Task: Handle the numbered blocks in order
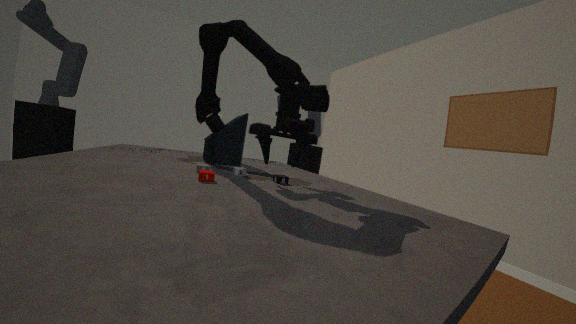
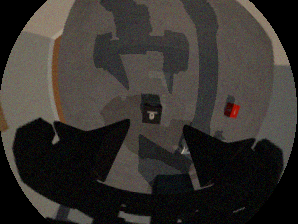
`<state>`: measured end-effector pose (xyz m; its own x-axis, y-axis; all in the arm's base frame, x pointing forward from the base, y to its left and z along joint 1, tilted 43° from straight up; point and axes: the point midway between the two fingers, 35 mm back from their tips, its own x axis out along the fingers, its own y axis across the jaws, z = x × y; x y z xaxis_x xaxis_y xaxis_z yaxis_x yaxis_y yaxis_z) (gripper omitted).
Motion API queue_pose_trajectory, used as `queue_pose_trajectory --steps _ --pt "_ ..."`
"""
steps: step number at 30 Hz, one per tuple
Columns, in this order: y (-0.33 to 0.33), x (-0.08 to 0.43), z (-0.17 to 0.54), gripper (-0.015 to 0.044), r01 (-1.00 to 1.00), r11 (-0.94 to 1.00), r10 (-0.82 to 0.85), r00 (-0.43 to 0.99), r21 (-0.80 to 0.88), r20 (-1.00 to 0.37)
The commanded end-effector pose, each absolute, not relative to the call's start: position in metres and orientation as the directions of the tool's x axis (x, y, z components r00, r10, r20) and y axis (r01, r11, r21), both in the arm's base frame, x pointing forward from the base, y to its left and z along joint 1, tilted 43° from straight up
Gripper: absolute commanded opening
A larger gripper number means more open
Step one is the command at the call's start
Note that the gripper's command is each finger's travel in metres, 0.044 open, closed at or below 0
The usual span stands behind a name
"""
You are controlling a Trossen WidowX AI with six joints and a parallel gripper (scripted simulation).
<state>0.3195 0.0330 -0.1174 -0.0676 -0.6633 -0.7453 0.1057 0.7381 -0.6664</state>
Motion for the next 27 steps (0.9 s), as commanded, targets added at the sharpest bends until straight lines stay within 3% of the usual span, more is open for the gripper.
queue_pose_trajectory --steps 1,24,27 --pt "0.028 0.319 -0.122 0.04 0.103 0.737 -0.665 -0.063 -0.668 -0.744" --pt "0.006 0.317 -0.146 0.04 0.103 0.736 -0.666 -0.063 -0.669 -0.743" --pt "0.006 0.317 -0.146 0.0321 0.103 0.736 -0.666 -0.063 -0.669 -0.743"
